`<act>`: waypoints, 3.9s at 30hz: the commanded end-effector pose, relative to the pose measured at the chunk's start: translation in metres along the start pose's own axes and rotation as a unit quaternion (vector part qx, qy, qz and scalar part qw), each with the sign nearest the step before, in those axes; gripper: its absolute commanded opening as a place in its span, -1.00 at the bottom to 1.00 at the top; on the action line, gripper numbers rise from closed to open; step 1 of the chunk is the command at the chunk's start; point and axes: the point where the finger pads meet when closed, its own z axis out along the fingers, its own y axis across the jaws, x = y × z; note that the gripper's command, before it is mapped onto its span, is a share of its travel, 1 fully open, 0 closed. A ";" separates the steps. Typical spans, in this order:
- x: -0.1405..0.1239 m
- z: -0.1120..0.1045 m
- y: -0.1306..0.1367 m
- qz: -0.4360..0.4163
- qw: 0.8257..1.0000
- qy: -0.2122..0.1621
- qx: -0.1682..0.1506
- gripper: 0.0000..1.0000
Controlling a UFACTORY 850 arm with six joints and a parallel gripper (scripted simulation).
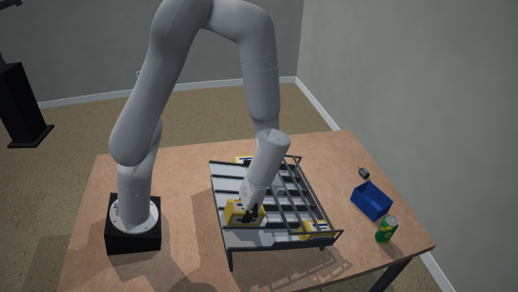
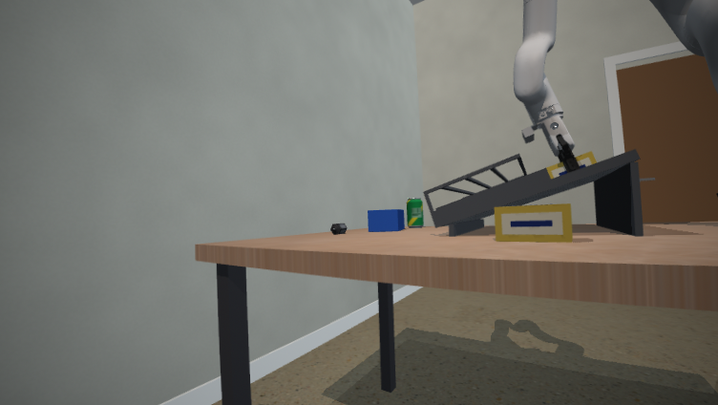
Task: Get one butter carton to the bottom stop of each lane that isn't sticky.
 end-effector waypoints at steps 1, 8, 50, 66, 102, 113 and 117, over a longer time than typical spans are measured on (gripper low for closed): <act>0.000 0.000 0.000 0.000 1.000 0.000 0.000 -1.00; 0.000 0.000 0.000 0.000 1.000 0.001 0.000 -1.00; -0.029 -0.124 0.001 0.000 0.989 0.147 0.000 -1.00; -0.017 -0.133 -0.086 0.001 0.989 0.146 -0.002 -1.00; -0.002 -0.090 -0.085 -0.001 0.989 0.148 0.002 -1.00; 0.000 -0.080 -0.085 0.000 0.995 0.099 0.000 -1.00; 0.000 -0.080 -0.085 0.000 0.995 0.099 0.000 -1.00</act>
